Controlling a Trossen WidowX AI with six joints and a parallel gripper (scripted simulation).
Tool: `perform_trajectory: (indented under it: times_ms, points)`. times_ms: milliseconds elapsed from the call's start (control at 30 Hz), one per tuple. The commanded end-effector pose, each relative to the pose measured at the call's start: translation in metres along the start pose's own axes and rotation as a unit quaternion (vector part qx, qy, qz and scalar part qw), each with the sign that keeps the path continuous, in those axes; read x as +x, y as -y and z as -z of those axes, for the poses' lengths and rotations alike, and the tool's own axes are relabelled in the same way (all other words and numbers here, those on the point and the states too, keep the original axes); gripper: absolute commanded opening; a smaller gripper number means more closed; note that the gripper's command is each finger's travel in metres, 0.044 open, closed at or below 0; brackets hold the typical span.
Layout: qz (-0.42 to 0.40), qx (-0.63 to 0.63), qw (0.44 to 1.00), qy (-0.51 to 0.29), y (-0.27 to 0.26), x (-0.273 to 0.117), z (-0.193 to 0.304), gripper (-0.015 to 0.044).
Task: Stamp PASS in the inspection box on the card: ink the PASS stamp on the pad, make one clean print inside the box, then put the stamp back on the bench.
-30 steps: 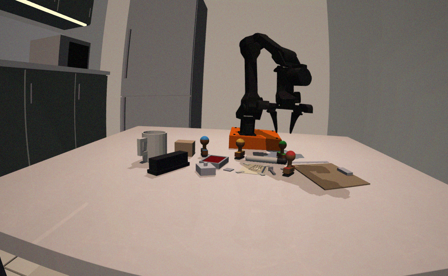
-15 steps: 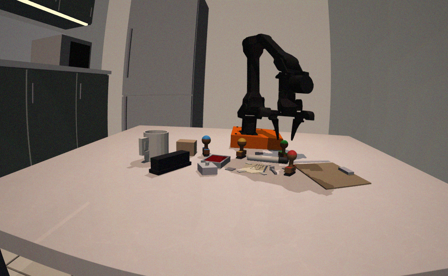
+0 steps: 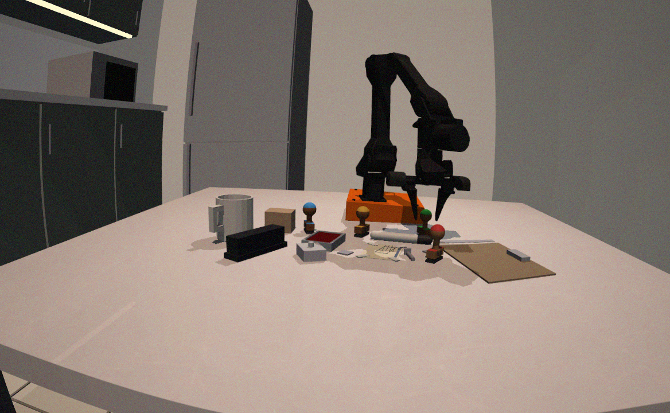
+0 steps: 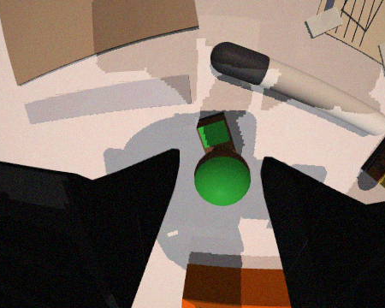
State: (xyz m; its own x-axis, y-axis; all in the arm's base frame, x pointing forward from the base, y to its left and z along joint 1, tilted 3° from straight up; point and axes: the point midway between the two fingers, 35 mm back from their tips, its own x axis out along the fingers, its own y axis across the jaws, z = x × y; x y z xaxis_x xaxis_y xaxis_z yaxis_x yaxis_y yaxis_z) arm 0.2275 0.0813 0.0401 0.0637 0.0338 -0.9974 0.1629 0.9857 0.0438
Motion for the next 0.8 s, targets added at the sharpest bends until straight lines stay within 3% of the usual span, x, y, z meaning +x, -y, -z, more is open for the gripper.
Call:
perform_trajectory:
  times_ms: [0,467,567,767]
  points:
    - [0.000,0.002,1.000,-0.006,0.000,0.009,0.002,0.0218]
    - [0.000,0.002,1.000,-0.006,0.001,0.021,0.004,0.0218]
    - [0.001,0.000,1.000,-0.002,0.001,0.019,0.003,0.0140]
    - [0.001,0.000,1.000,-0.002,0.001,0.019,0.003,0.0100]
